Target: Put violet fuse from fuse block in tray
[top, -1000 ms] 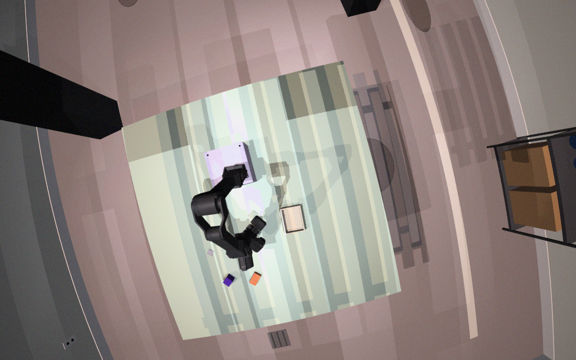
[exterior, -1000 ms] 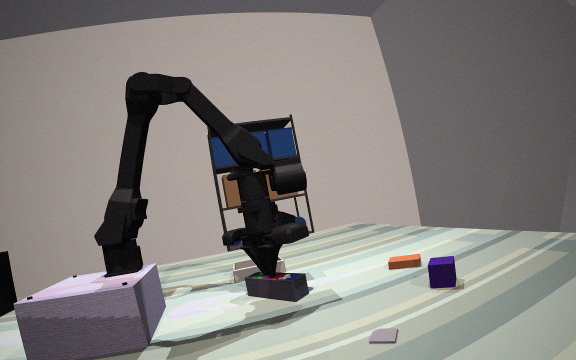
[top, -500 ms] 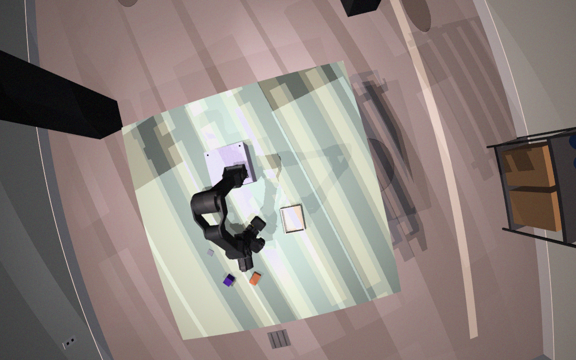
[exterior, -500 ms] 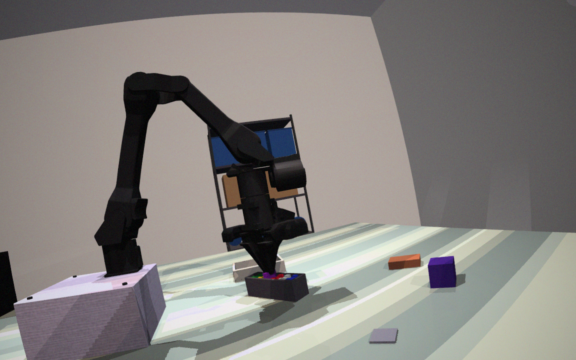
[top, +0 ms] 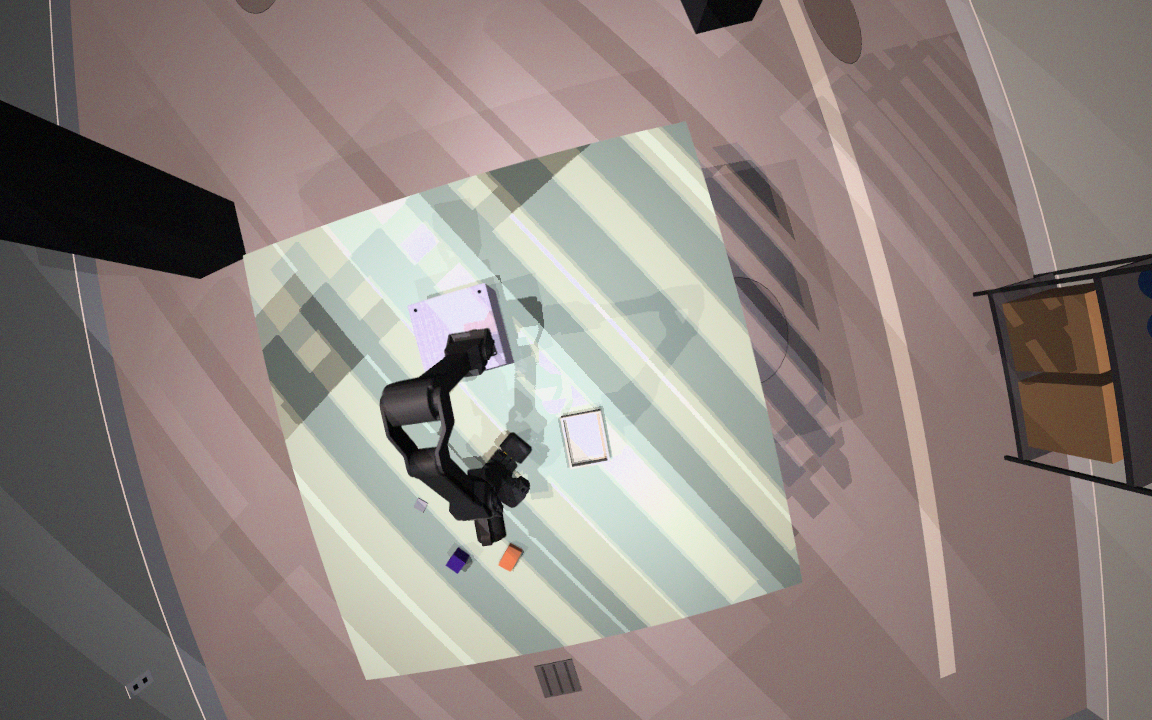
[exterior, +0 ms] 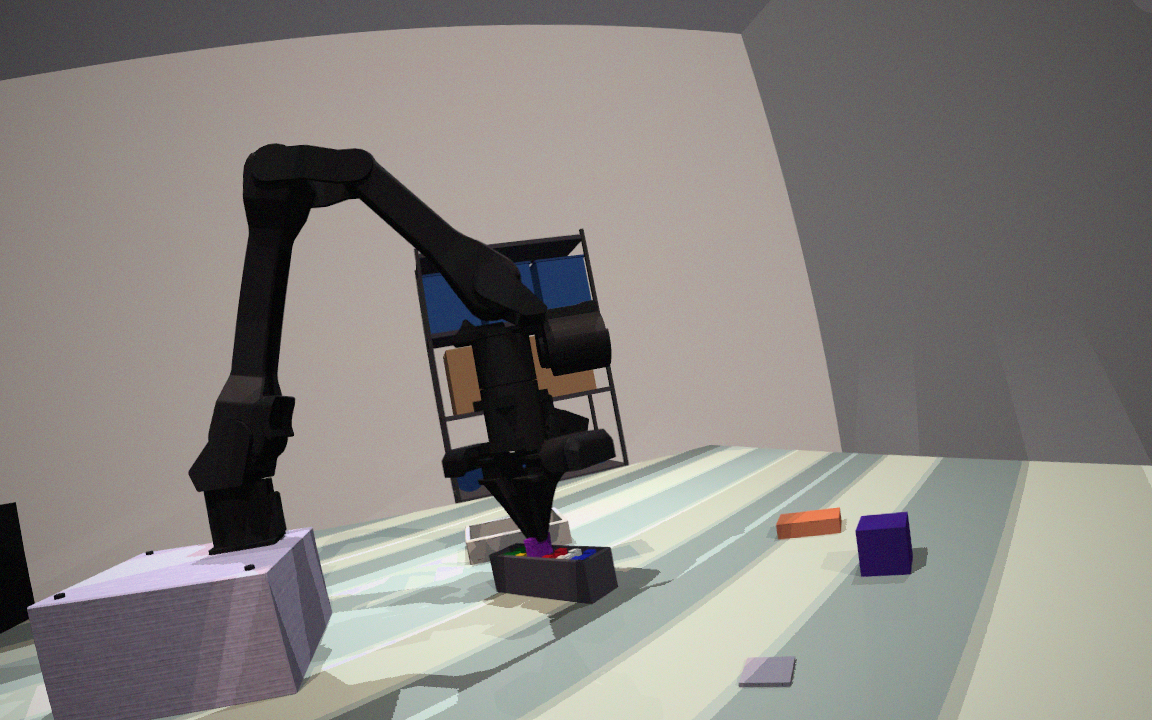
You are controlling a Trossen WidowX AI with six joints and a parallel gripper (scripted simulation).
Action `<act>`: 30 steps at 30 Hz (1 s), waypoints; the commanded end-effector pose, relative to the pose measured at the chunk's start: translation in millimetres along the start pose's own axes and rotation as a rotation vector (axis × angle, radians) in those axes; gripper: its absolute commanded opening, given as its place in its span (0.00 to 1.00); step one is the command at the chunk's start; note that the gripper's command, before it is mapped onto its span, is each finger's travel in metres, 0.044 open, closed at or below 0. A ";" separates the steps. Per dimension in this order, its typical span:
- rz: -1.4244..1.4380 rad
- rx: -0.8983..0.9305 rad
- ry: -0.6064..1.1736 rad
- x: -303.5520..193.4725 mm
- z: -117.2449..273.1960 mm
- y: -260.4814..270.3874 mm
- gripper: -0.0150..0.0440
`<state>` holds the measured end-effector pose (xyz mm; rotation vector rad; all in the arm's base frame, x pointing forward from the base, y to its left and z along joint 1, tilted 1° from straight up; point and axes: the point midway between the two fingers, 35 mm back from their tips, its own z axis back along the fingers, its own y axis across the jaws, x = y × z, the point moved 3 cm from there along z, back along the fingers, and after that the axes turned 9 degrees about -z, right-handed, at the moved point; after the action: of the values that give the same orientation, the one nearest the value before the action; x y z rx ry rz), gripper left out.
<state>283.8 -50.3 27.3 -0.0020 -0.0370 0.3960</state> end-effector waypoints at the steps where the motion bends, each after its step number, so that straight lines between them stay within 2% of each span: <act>1: 0.002 -0.005 -0.002 0.0 3.5 -0.4 0.25; 30: 0.003 -0.006 0.000 -0.5 17.8 -0.2 0.25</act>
<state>283.0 -50.1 42.0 -0.0019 -0.0366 0.3960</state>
